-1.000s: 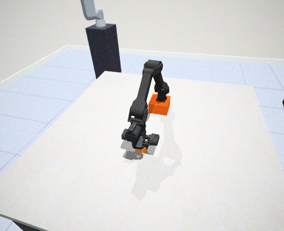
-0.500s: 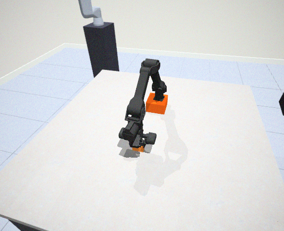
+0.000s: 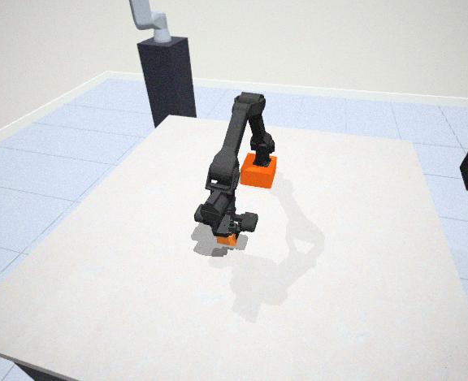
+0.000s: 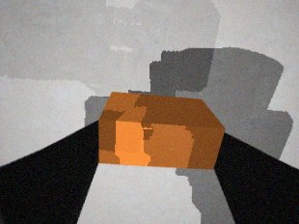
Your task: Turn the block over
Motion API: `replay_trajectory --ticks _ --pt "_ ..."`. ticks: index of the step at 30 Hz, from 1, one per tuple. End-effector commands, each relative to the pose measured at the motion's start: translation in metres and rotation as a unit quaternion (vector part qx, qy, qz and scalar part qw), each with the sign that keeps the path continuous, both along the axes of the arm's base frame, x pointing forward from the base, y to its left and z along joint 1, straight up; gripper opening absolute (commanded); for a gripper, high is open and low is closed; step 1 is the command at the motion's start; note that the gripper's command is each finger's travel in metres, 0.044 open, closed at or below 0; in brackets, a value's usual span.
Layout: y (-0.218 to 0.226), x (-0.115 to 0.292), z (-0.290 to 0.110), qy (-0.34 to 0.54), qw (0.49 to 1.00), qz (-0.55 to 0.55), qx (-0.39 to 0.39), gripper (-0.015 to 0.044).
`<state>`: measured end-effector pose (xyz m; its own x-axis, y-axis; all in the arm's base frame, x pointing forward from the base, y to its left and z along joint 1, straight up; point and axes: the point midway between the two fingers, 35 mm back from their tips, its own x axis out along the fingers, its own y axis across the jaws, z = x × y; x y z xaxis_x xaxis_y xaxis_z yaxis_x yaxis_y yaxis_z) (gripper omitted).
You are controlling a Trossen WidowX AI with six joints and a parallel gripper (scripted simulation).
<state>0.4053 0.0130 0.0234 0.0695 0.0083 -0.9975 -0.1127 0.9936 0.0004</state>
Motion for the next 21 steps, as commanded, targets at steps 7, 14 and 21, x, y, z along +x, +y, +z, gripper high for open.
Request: replay_trajectory --ticks 7,14,21 --pt "0.0 0.002 -0.01 -0.059 0.998 -0.003 0.007 0.0" --pt "0.0 0.002 -0.014 -0.108 0.994 -0.004 0.014 0.0" --pt "-0.001 0.001 -0.016 -0.157 0.987 -0.004 0.019 0.0"
